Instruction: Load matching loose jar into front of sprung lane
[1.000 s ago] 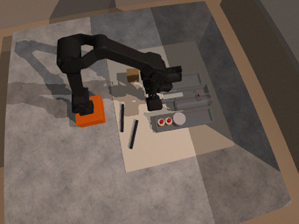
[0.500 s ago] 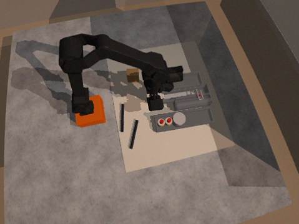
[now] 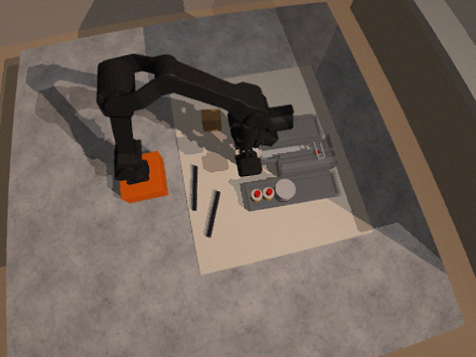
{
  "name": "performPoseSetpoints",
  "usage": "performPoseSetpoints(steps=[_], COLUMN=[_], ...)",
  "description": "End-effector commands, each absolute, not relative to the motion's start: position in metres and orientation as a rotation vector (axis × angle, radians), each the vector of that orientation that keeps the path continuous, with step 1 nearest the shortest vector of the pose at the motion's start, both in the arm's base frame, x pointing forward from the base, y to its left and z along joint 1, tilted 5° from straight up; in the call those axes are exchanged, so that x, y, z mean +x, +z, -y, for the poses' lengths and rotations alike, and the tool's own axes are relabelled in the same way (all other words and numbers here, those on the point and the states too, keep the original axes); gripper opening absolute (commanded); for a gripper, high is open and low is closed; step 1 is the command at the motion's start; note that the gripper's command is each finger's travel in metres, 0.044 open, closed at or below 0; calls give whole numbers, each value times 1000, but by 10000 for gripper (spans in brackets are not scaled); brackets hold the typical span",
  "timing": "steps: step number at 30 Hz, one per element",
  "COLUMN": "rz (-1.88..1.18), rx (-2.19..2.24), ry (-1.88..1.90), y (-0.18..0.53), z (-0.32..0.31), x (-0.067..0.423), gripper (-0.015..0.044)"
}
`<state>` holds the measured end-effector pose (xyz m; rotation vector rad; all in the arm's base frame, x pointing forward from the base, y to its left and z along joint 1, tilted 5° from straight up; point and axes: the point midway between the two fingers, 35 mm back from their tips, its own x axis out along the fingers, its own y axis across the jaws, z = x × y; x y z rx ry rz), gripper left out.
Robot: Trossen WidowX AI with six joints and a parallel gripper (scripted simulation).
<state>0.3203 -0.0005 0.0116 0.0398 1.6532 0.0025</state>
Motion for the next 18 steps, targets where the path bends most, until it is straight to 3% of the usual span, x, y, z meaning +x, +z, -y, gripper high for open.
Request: performPoseSetpoints(steps=[1,18], rz=[-1624,-1623], rx=[45,45], ry=[1,1], y=[15,16], z=[0,1], x=[331,337], gripper=[0,0])
